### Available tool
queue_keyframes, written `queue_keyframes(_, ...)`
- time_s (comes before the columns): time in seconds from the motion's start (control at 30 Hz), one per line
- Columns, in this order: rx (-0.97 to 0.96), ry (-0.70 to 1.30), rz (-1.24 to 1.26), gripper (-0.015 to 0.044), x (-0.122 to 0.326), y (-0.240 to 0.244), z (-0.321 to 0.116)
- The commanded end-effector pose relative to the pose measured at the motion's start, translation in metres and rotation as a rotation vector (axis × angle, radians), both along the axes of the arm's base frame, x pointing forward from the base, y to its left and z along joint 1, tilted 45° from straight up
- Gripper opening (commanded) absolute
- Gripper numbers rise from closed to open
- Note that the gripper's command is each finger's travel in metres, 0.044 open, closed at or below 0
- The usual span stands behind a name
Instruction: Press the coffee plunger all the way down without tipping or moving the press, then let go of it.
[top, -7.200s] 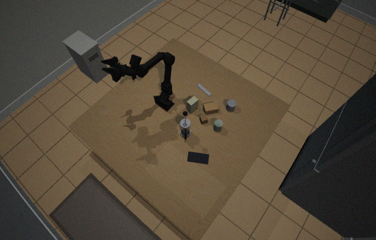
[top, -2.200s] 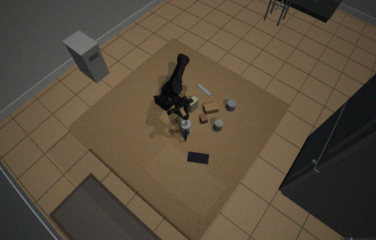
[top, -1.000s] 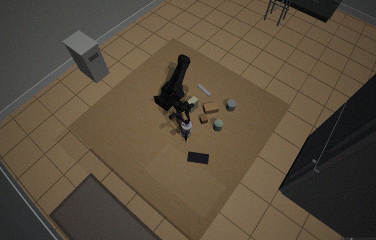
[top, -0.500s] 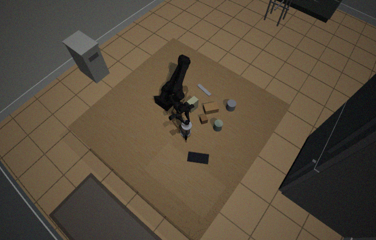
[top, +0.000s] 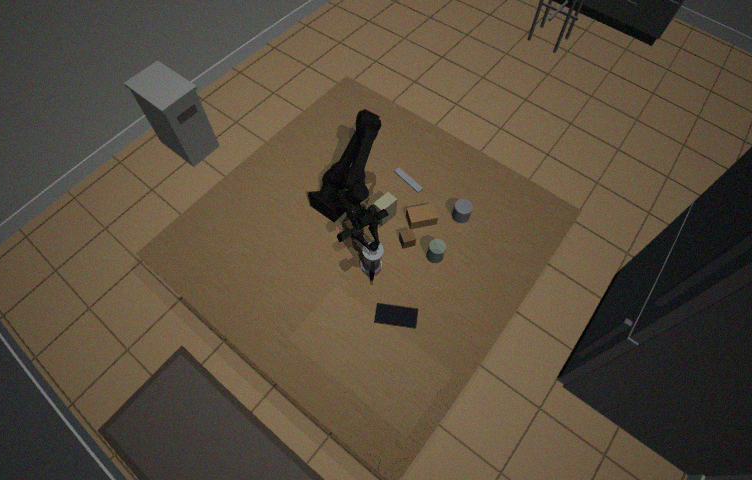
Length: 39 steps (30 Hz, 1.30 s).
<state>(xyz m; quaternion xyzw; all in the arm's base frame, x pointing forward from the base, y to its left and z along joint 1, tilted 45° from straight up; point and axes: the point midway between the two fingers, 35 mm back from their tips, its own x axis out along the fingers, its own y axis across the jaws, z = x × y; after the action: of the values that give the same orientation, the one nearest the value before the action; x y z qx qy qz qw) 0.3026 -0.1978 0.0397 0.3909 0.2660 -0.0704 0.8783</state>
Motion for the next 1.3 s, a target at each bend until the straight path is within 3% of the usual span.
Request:
queue_keyframes(0.0,0.033,0.013,0.016,0.0129,0.0004,0.0065,-0.0072)
queue_keyframes(1.27,0.016,0.007,0.006,0.0129,0.0009,0.0003,-0.0038)
